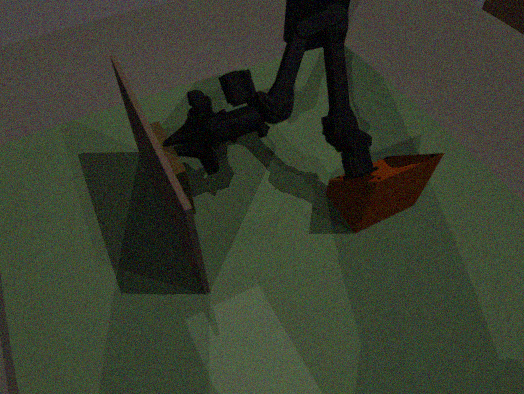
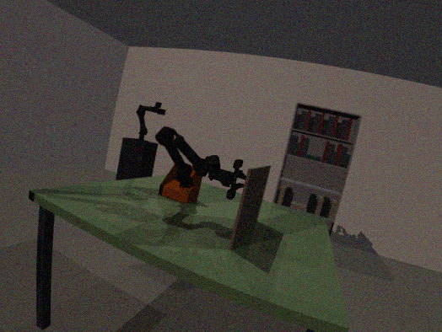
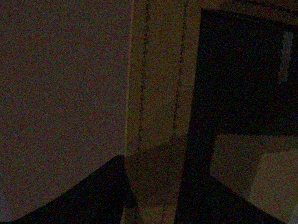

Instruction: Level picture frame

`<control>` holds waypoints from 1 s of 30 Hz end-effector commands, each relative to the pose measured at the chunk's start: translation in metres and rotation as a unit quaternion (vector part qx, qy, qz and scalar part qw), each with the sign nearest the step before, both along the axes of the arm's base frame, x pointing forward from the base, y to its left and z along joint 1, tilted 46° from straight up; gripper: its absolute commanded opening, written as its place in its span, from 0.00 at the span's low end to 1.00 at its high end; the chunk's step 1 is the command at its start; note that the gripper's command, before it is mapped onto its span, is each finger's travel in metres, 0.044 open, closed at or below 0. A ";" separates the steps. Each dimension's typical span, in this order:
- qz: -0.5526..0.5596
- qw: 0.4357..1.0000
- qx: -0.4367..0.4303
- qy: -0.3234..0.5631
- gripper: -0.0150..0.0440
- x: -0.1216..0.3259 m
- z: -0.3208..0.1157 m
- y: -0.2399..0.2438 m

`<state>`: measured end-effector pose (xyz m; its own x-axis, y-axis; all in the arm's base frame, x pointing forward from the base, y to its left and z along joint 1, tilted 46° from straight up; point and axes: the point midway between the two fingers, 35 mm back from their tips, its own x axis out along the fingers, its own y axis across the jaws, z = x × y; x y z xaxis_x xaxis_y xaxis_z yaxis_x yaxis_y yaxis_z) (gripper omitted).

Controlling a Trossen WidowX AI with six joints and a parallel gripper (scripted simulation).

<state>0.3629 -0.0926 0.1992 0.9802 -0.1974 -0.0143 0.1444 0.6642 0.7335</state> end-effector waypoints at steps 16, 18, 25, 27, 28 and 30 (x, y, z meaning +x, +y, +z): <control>0.000 0.999 -0.031 0.006 0.43 0.000 -0.001 0.000; 0.000 0.999 -0.031 0.006 0.52 0.000 -0.001 0.000; 0.000 0.999 -0.031 0.006 0.69 0.000 -0.001 0.000; 0.000 1.000 -0.028 0.005 0.69 -0.005 0.001 0.000; 0.001 1.000 -0.024 0.004 0.69 -0.011 0.003 0.001; 0.002 1.000 -0.013 0.002 0.69 -0.027 0.007 0.003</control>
<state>0.3522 -0.0922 0.2012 0.9800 -0.1982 -0.0192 0.1551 0.6992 0.6979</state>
